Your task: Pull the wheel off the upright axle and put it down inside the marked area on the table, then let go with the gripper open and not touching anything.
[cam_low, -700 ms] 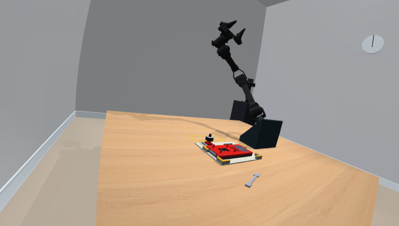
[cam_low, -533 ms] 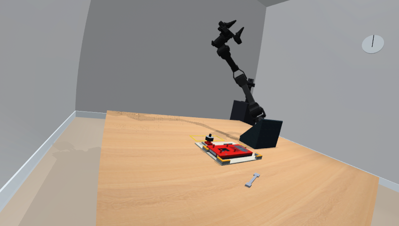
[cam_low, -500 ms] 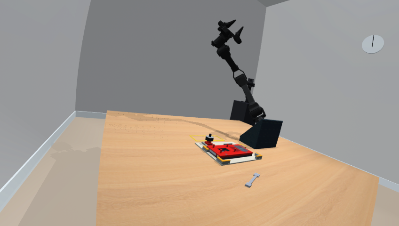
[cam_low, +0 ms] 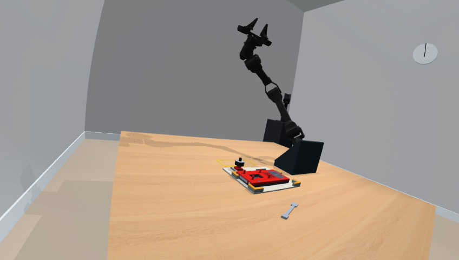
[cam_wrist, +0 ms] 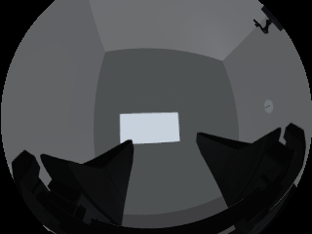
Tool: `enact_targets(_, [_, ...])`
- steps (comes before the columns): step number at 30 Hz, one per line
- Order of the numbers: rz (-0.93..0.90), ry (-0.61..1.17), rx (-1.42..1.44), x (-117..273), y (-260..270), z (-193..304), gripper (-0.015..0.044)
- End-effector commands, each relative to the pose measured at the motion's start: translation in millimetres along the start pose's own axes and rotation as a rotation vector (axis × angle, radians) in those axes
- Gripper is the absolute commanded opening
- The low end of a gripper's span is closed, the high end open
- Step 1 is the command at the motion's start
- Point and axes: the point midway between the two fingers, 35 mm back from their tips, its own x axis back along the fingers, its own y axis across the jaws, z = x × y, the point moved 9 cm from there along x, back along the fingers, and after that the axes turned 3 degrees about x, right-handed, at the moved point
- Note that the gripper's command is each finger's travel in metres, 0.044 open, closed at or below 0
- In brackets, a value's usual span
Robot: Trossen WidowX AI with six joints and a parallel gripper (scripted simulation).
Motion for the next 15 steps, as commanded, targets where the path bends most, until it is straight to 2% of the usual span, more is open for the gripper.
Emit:
enact_targets(1, [-0.104,-0.008,-0.218,4,16,-18,0.0300])
enact_targets(15, [-0.545,0.045,-0.979,29,62,-85,0.0300])
